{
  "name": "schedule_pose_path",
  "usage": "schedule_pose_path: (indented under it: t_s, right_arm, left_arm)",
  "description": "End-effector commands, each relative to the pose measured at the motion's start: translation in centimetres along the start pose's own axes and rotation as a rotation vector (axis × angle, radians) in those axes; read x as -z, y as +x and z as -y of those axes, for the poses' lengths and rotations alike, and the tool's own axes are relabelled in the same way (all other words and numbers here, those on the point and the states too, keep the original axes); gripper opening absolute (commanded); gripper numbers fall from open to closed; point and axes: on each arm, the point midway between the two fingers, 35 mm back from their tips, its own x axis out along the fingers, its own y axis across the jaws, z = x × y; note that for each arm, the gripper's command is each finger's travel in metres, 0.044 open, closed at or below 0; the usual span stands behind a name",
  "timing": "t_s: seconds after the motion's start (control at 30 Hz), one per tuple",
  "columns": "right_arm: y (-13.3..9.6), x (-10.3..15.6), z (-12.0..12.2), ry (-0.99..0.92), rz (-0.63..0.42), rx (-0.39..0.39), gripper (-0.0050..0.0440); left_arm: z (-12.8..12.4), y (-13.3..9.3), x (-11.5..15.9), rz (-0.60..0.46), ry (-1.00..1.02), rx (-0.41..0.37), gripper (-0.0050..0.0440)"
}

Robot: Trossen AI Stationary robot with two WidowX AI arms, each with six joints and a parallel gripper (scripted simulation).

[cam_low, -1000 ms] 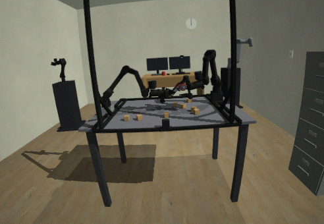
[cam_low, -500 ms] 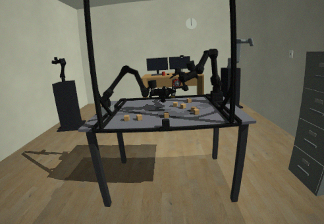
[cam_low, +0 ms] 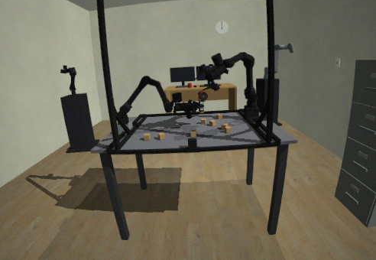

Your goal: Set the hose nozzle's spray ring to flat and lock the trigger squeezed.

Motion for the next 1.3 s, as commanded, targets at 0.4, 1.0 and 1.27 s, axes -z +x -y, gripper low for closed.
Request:
schedule_pose_path:
  t_s: [0.4, 1.0, 1.27]
  right_arm:
    - [-5.5, -5.9, 5.4, -0.104, 0.147, 0.38, 0.04]
    - [-5.9, -5.8, 6.6, -0.106, 0.124, 0.292, 0.04]
    - [-6.1, -5.9, 7.5, -0.109, 0.112, 0.21, 0.04]
  left_arm:
    - [0.5, 0.1, 0.3, -0.014, -0.001, 0.014, 0.0]
    - [0.5, 0.1, 0.3, -0.014, -0.001, 0.014, 0.0]
    - [0.5, 0.1, 0.3, -0.014, -0.001, 0.014, 0.0]
